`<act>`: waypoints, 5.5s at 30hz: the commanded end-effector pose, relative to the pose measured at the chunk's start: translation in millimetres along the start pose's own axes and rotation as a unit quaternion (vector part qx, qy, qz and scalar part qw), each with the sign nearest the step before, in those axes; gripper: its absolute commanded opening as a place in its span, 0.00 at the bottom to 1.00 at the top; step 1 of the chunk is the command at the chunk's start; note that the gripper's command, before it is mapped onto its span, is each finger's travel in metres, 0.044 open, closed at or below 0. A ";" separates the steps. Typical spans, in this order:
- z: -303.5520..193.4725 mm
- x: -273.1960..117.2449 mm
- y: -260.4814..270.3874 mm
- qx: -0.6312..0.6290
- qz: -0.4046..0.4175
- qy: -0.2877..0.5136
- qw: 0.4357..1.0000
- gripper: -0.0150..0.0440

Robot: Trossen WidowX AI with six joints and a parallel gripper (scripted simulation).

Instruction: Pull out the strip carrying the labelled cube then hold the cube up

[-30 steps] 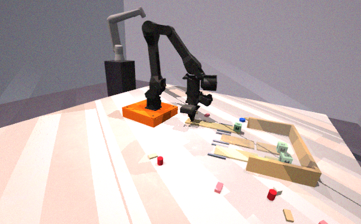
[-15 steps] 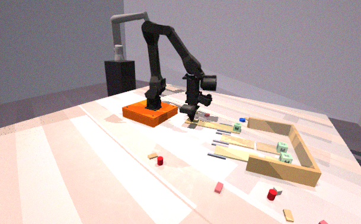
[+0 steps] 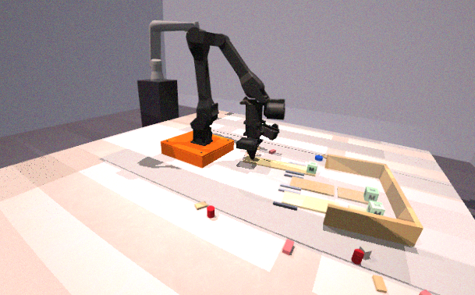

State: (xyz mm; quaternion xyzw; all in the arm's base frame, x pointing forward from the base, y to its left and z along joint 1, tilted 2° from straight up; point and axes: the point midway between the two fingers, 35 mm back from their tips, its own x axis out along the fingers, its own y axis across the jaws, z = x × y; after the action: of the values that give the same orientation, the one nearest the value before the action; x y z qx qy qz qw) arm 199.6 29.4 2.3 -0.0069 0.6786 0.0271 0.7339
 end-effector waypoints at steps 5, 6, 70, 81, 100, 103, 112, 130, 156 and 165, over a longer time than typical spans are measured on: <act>0.4 -2.2 0.0 0.000 0.000 0.001 1.000 0.25; 1.4 -8.8 0.2 0.001 -0.001 0.004 1.000 0.25; 188.5 -56.5 -1.4 0.060 -0.003 0.011 0.998 1.00; 213.6 -57.7 -3.1 0.060 -0.003 0.010 0.998 0.91; 214.2 -27.2 -3.4 0.060 -0.003 0.010 0.998 0.68; 214.0 -22.3 -3.5 0.060 -0.003 0.010 0.998 0.68; 213.2 -7.7 -3.7 0.060 -0.003 0.010 0.998 0.68; 214.4 -5.8 -3.7 0.061 -0.003 0.008 0.998 0.48; 156.0 -48.6 -5.8 0.060 -0.004 0.012 0.998 0.25; 143.2 -49.8 -6.3 0.060 -0.004 0.012 0.998 0.25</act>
State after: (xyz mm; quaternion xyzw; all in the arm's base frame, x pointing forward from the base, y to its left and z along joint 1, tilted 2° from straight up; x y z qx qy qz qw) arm 349.9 29.5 64.5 0.0359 0.6853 -0.0170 0.7272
